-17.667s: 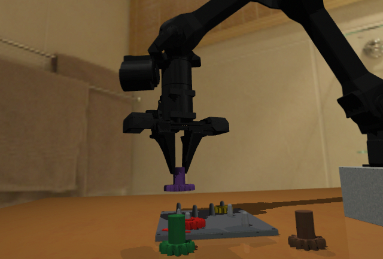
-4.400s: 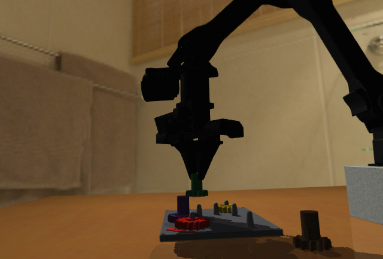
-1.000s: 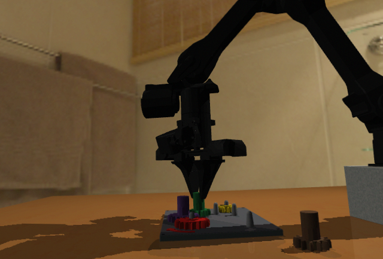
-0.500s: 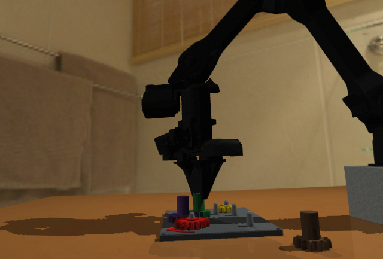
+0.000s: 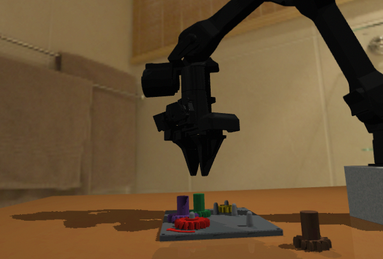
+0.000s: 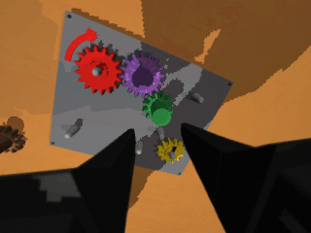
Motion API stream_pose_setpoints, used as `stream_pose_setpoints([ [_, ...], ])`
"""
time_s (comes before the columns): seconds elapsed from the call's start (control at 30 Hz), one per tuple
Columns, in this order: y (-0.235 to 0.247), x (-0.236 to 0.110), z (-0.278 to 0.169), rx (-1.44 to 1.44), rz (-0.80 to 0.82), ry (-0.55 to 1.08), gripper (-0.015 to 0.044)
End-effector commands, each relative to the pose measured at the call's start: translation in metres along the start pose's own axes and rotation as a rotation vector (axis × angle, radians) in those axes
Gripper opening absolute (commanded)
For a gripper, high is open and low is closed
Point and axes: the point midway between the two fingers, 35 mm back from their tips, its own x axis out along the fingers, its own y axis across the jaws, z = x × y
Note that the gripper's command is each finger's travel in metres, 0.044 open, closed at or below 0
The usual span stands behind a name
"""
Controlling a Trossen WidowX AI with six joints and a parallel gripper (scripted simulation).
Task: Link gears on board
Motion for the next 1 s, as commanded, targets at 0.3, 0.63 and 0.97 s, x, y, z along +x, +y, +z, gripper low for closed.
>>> stream_pose_setpoints([
  [0.3, 0.144, -0.001, 0.001, 0.613, 0.009, 0.003, 0.044],
  [0.63, 0.208, 0.002, -0.027, 0.945, 0.015, 0.008, 0.044],
  [0.97, 0.21, 0.002, -0.029, 0.949, 0.015, 0.009, 0.044],
])
